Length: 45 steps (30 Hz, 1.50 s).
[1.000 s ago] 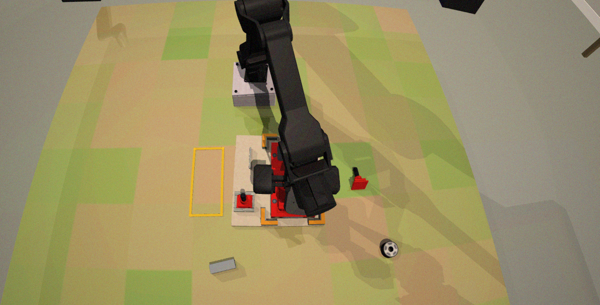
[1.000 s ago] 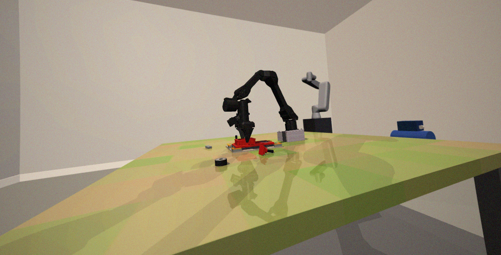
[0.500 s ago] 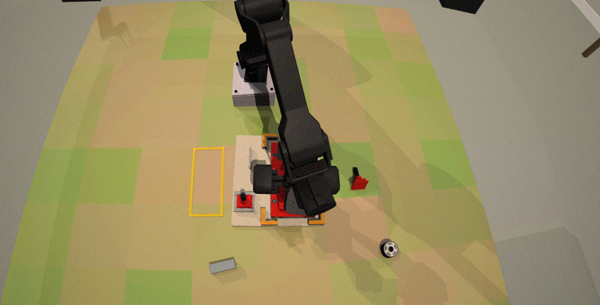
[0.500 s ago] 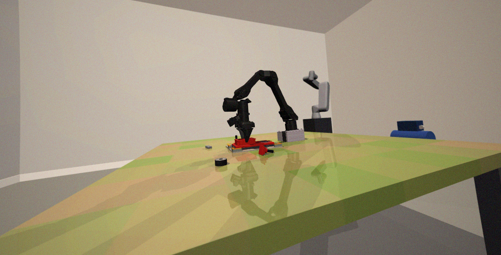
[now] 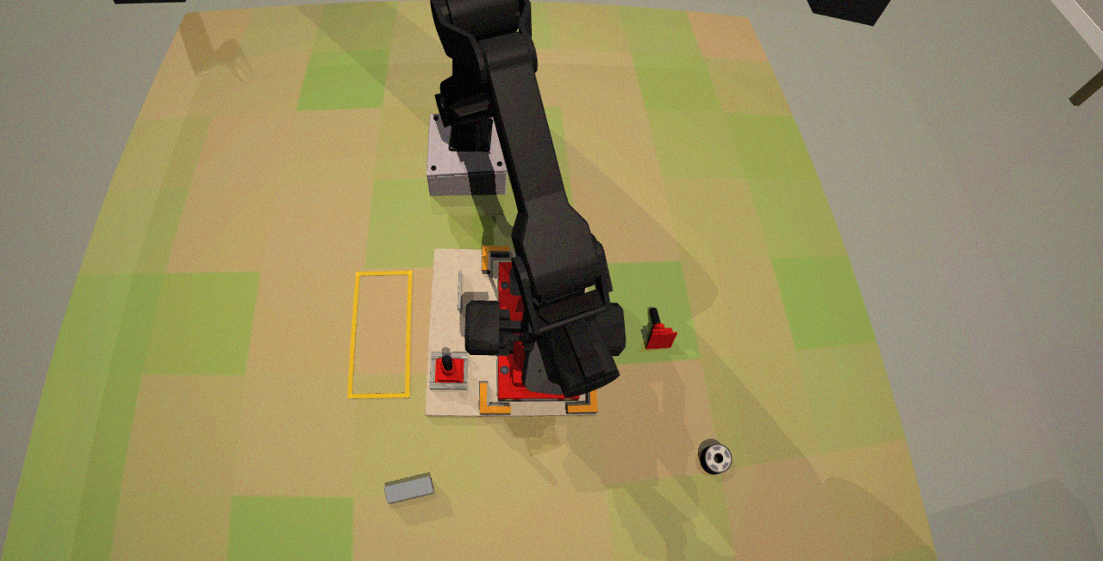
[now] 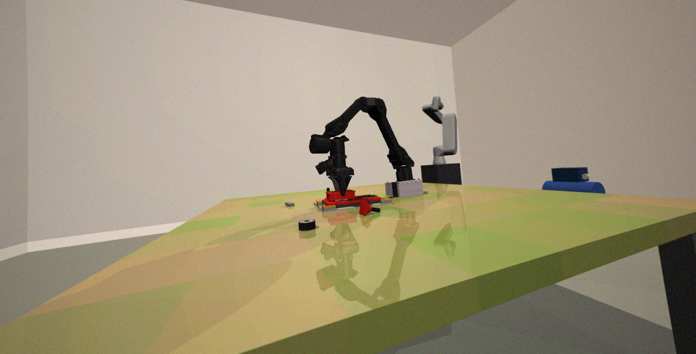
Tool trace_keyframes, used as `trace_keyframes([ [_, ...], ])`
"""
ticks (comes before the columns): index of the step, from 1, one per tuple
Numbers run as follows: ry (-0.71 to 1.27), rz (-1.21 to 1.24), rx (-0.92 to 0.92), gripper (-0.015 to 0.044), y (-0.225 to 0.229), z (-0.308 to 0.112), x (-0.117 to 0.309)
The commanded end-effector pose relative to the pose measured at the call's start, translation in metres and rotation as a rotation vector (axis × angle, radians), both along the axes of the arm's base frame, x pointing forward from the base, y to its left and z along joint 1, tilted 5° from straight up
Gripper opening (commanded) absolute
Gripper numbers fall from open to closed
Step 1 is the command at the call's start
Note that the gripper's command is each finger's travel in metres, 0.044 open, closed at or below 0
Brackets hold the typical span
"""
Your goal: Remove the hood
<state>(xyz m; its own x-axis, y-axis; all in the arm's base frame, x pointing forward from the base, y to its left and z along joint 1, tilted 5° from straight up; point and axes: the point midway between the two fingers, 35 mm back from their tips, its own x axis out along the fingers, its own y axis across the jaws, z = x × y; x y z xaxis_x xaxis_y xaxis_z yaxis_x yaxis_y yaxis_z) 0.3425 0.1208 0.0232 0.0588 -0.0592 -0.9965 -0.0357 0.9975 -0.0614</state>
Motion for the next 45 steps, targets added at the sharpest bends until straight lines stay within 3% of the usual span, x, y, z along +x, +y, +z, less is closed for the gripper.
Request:
trace_keyframes([
  [1,-0.001,-0.001,0.001,0.0000,0.001,0.004,0.001],
  [29,-0.001,-0.001,0.001,0.0000,0.002,0.022,-0.001],
  [39,-0.001,-0.001,0.001,0.0000,0.004,0.066,-0.003],
  [45,0.000,0.005,0.000,0.0000,-0.010,0.061,0.000],
])
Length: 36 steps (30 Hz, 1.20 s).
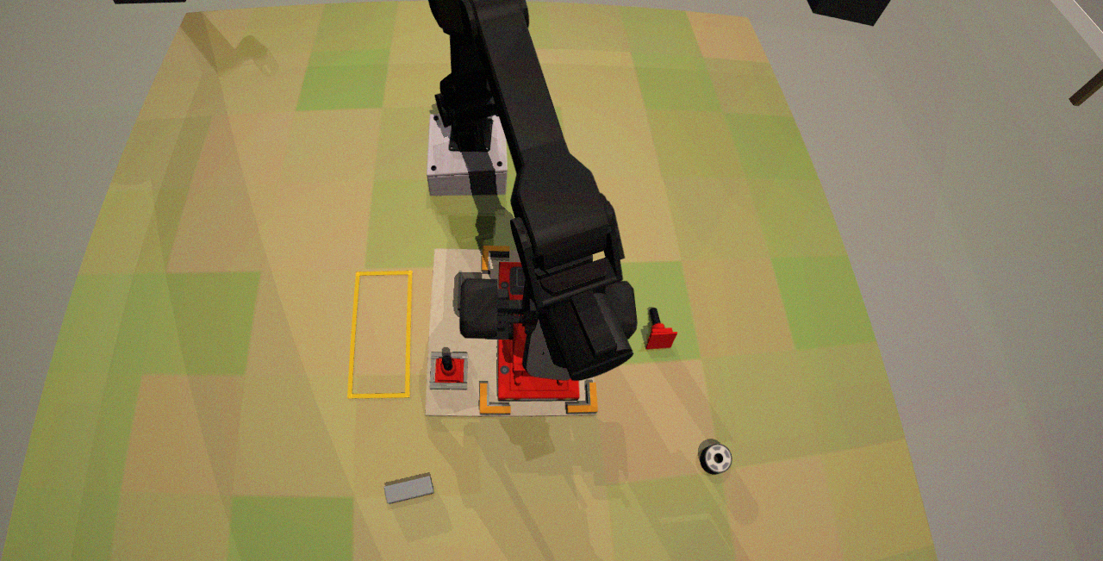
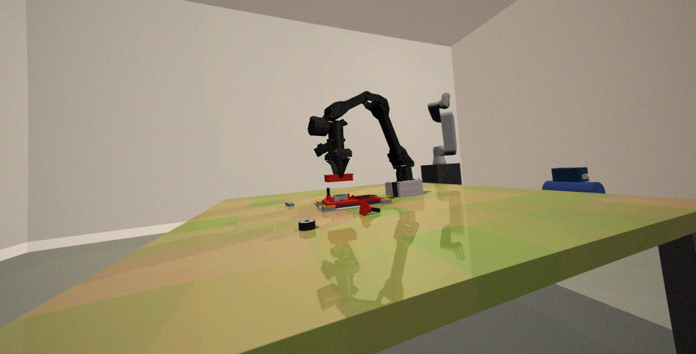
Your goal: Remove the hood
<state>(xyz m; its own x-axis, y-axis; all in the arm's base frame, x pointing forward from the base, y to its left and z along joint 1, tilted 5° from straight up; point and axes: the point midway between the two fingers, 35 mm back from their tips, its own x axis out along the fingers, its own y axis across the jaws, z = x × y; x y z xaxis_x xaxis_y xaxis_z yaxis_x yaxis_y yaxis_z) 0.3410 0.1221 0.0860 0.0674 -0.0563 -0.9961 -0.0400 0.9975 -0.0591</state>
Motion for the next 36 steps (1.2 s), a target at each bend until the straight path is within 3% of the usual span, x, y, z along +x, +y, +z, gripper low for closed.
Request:
trace_keyframes([
  [1,0.008,0.000,-0.003,0.0000,-0.017,-0.002,0.002],
  [18,0.008,-0.003,-0.008,0.0000,-0.111,0.008,0.004],
  [36,0.004,-0.018,-0.022,0.0000,-0.202,0.017,-0.021],
])
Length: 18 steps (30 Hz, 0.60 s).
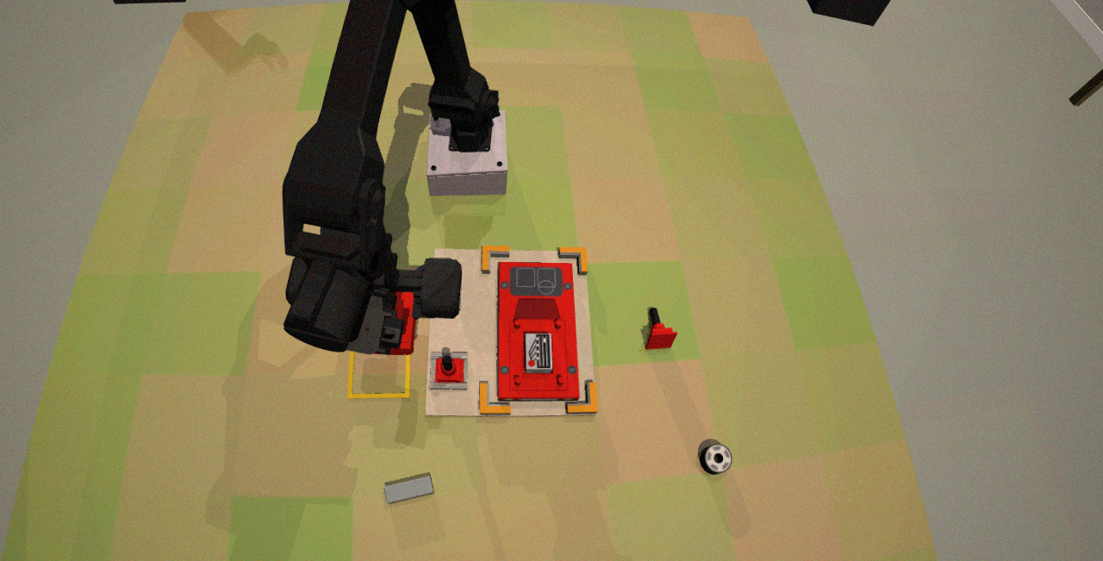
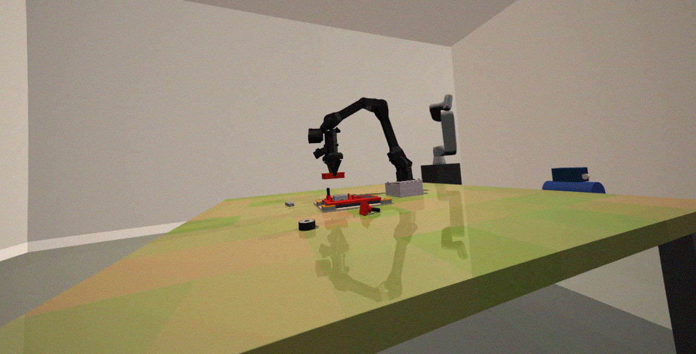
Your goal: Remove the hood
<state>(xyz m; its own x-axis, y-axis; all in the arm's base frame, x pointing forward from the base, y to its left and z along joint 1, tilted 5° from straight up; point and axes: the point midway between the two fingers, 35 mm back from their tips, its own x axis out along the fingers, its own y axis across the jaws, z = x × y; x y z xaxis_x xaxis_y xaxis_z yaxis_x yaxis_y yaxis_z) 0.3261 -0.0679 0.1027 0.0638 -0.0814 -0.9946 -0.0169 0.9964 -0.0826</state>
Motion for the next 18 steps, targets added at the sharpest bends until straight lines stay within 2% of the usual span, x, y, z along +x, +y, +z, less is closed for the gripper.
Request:
trace_keyframes([
  [1,0.003,0.008,0.002,0.0000,-0.016,0.000,-0.008],
  [5,0.007,0.017,0.002,0.0000,-0.029,0.001,-0.014],
  [18,0.007,0.017,0.002,0.0000,-0.030,-0.007,-0.013],
])
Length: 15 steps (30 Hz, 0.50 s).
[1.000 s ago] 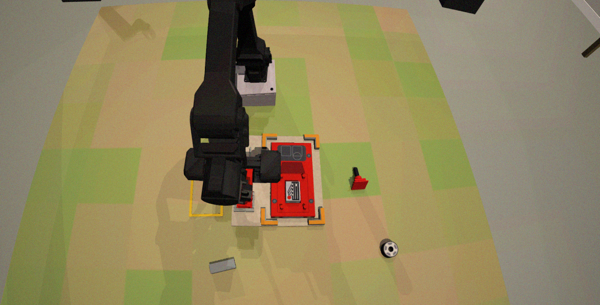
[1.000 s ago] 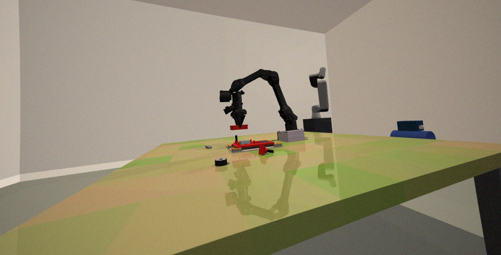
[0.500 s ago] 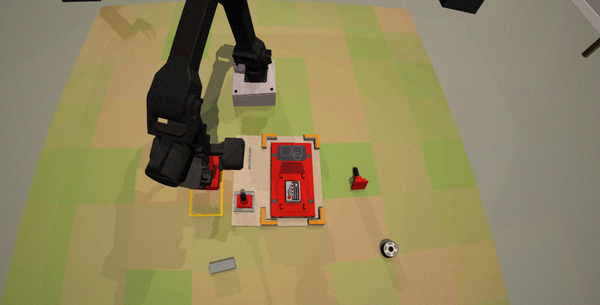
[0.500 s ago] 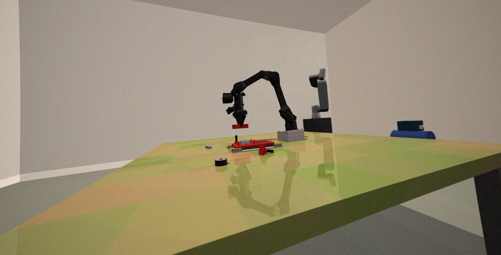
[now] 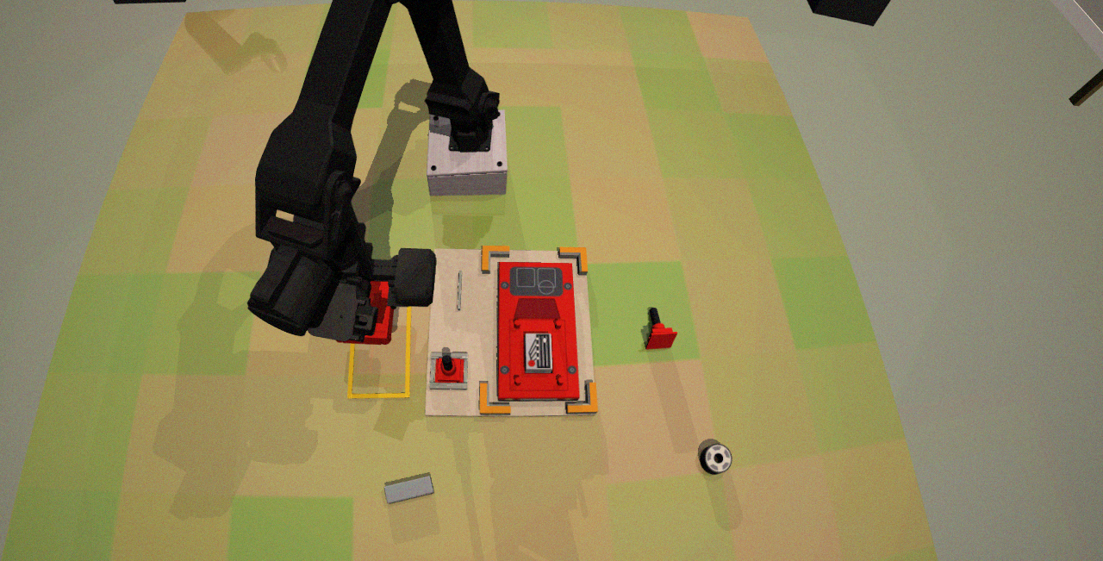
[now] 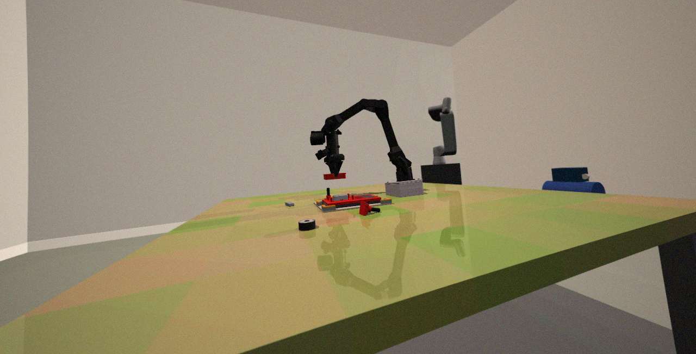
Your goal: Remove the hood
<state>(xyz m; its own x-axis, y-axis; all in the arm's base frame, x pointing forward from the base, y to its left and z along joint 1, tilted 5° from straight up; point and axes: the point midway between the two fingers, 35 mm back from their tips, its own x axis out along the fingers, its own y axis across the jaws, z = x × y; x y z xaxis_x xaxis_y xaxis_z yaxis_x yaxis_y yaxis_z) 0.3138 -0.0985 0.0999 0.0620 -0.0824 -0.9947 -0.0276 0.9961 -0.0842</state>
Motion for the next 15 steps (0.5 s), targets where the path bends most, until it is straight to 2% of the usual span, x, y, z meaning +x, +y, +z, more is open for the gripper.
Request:
trace_keyframes([
  [1,0.004,0.006,0.004,0.0000,0.000,-0.005,-0.001],
  [15,0.004,0.006,0.004,0.0000,-0.001,-0.018,0.001],
])
